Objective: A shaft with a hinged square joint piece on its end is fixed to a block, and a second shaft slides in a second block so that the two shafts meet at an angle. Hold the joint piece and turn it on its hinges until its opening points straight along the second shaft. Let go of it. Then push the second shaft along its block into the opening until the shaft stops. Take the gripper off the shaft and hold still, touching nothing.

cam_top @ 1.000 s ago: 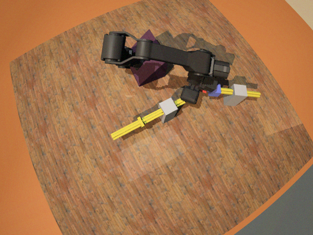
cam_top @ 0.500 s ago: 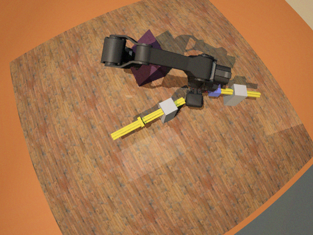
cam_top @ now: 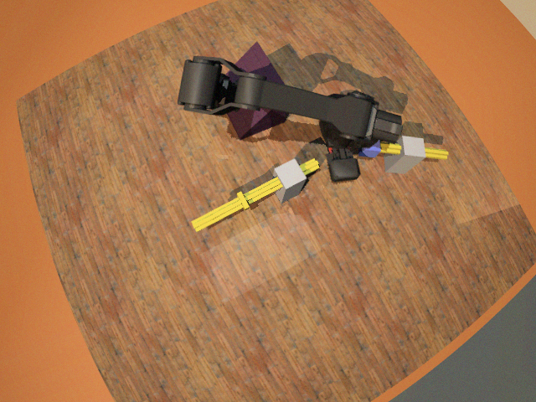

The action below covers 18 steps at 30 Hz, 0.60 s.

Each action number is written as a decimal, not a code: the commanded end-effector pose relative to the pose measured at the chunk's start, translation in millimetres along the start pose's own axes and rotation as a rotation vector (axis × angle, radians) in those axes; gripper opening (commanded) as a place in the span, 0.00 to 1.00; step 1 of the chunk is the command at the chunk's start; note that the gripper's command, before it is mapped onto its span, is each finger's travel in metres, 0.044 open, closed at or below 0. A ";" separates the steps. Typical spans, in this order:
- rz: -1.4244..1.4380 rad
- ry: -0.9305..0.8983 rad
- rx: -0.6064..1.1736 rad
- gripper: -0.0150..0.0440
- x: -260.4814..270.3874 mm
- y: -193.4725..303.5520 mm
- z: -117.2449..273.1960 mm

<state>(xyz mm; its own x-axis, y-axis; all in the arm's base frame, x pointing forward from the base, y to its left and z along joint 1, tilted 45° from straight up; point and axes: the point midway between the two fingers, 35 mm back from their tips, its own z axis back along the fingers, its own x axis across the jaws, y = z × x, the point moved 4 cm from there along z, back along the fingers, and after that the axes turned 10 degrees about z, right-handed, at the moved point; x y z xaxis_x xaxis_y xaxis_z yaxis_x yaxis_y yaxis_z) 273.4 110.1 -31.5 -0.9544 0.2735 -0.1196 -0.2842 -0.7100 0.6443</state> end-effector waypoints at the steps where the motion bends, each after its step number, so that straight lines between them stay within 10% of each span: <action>1: 0.071 -0.004 0.009 0.25 -3.6 0.1 0.5; 18: 0.350 -0.015 0.045 0.25 -17.4 -1.7 2.2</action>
<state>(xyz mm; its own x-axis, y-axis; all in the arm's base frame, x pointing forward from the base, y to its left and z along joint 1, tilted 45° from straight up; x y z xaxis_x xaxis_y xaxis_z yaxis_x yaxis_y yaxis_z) 288.1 108.0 -28.9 -0.9938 0.0644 0.0908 0.0141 -0.7359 0.6769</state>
